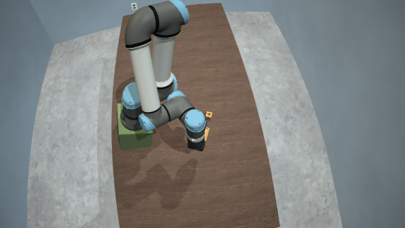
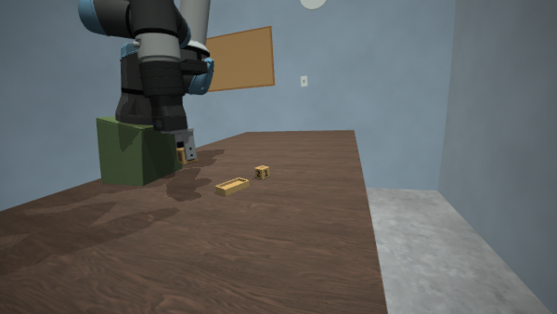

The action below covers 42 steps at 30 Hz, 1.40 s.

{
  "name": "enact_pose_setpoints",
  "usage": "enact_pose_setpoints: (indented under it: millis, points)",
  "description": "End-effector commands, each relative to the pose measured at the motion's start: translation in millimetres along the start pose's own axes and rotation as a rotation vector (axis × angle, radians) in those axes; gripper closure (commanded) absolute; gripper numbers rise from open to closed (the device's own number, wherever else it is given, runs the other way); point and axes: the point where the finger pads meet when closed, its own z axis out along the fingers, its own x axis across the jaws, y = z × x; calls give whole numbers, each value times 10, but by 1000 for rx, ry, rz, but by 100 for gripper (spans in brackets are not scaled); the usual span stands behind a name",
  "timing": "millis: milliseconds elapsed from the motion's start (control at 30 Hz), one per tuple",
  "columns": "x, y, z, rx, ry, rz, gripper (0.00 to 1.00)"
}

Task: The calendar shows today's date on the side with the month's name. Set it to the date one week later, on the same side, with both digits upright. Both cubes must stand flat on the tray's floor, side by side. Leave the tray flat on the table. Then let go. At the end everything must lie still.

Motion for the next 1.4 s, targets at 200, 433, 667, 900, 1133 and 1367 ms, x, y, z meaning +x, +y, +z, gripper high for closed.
enact_pose_setpoints:
  millis: [200,433,667,900,1133,1367]
  points:
    - [3,3,-2,-1,1,-2,40]
    - [3,3,14,-1,1,-2,40]
    - [3,4,58,0,1,-2,40]
    - [2,4,176,0,1,-2,40]
    - [2,5,342,0,1,-2,40]
    - [1,6,476,0,1,-2,40]
